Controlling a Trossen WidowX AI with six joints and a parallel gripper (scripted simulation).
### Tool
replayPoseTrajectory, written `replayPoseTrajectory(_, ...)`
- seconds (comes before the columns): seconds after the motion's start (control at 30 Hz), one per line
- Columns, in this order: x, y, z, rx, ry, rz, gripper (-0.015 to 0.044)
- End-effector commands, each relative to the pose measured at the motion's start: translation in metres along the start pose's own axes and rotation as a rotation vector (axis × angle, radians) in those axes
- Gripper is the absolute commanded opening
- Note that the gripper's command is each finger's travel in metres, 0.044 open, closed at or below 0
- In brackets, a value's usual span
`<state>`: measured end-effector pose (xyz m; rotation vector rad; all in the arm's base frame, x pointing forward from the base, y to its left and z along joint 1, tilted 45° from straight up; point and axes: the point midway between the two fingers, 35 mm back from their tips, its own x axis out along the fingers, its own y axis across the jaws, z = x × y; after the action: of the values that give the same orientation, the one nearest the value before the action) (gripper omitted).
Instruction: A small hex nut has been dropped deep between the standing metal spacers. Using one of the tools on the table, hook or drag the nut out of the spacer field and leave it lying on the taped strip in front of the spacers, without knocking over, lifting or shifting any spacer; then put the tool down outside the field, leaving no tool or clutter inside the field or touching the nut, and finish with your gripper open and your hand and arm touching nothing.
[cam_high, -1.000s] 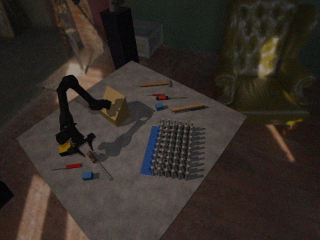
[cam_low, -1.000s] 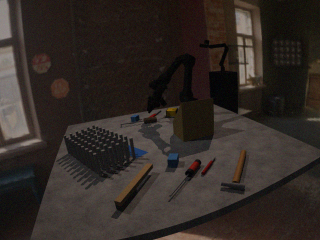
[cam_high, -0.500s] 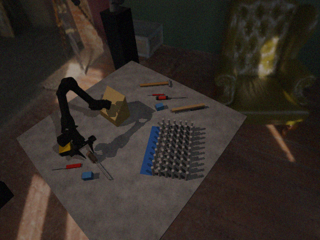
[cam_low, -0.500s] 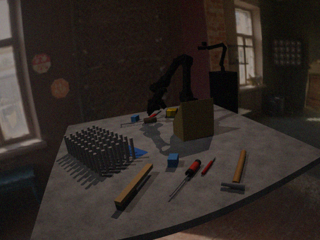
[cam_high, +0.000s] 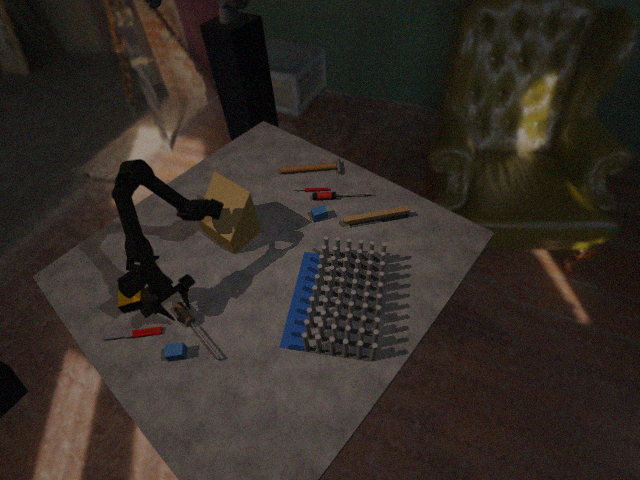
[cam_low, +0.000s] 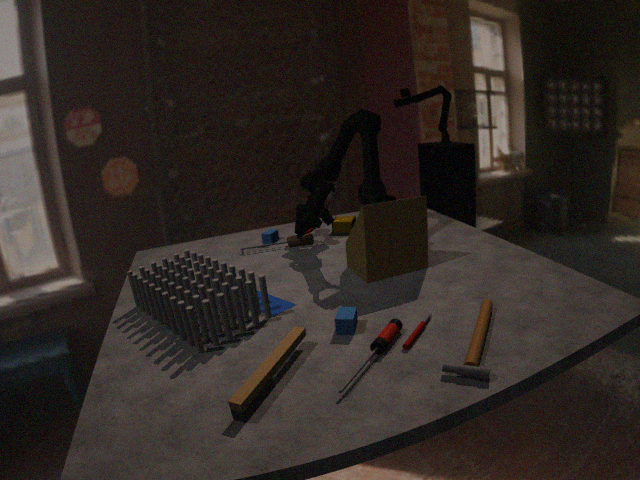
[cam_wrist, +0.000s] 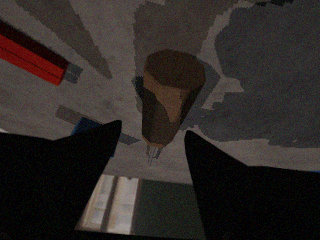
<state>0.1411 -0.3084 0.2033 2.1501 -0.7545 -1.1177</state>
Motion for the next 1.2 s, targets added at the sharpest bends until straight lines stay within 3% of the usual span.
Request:
replayPoseTrajectory(0.0, 0.007, -0.005, 0.006, -0.001, -0.005, -0.014, 0.0280)
replayPoseTrajectory(0.37, 0.019, -0.006, 0.016, -0.002, -0.005, -0.015, 0.0280)
replayPoseTrajectory(1.03, 0.019, -0.006, 0.016, -0.002, -0.005, -0.015, 0.0147)
replayPoseTrajectory(1.17, 0.008, -0.003, 0.001, -0.002, -0.006, -0.017, 0.0042)
